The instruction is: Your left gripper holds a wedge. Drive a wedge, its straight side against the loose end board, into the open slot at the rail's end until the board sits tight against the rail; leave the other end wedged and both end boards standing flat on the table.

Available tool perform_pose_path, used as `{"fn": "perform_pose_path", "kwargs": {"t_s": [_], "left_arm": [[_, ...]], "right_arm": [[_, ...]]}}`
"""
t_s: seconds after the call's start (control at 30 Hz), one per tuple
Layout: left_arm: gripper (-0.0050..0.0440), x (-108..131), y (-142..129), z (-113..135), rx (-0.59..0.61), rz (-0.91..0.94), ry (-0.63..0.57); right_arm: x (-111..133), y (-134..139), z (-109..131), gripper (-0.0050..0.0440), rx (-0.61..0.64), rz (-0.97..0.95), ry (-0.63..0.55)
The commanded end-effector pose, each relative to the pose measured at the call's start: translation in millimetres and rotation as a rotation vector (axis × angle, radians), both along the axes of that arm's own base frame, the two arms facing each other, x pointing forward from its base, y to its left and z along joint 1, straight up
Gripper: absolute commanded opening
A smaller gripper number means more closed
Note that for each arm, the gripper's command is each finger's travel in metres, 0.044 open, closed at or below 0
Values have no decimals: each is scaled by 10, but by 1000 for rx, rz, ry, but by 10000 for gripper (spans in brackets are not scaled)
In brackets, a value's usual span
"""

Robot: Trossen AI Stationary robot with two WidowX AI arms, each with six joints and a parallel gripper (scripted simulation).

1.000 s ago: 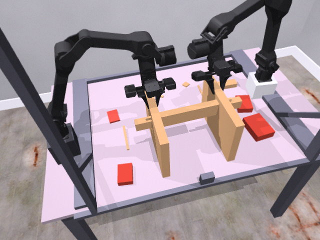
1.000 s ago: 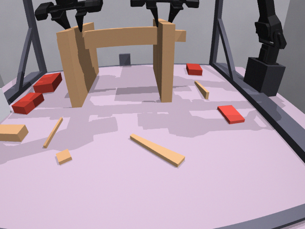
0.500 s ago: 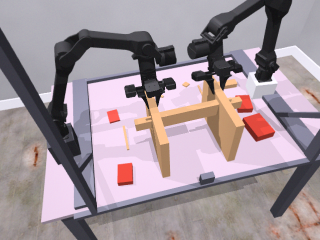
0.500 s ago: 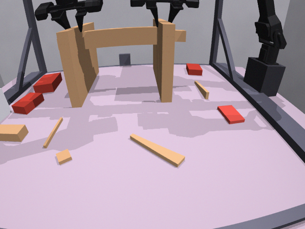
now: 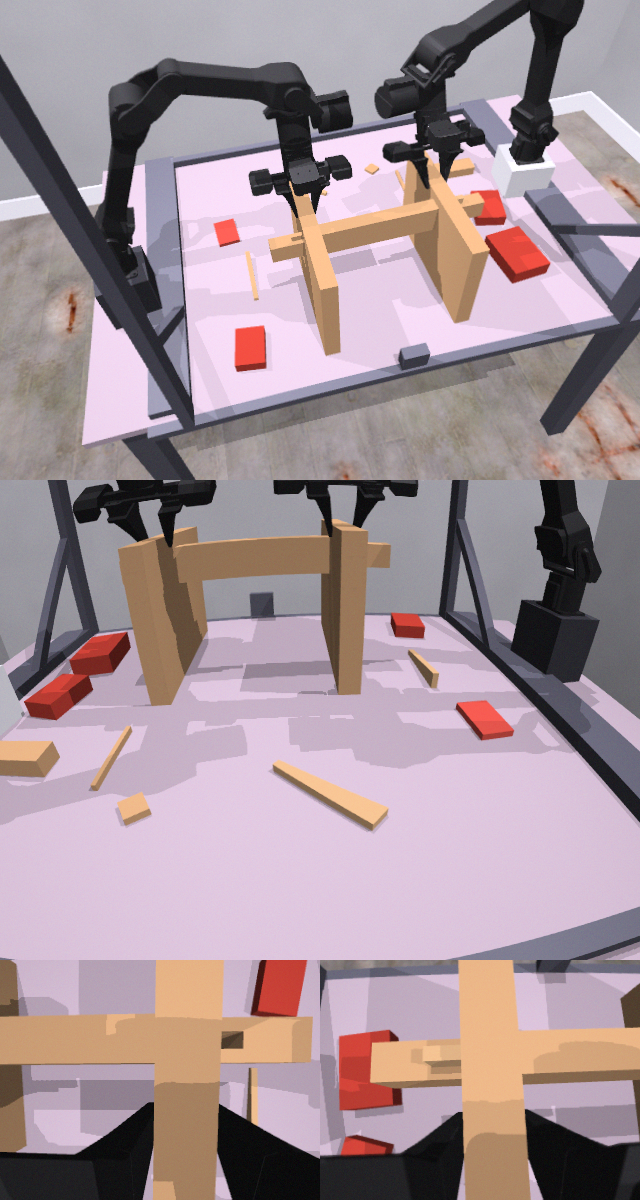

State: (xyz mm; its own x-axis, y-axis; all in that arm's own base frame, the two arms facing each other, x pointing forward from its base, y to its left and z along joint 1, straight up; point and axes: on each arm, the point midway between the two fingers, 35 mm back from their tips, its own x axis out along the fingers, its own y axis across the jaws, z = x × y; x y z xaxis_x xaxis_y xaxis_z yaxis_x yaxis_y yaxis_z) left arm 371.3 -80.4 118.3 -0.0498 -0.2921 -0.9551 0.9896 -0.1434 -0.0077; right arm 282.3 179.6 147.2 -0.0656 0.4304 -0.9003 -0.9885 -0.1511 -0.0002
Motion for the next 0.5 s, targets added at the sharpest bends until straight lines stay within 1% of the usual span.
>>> {"fn": "perform_pose_path", "kwargs": {"t_s": [0.0,0.47], "left_arm": [[-50,37,0,70,-3,1,-34],[-50,46,-1,82,-3,1,-39]], "right_arm": [[304,-34,187,-50,21,-30,-124],[450,-55,245,-50,24,-46,-164]]}}
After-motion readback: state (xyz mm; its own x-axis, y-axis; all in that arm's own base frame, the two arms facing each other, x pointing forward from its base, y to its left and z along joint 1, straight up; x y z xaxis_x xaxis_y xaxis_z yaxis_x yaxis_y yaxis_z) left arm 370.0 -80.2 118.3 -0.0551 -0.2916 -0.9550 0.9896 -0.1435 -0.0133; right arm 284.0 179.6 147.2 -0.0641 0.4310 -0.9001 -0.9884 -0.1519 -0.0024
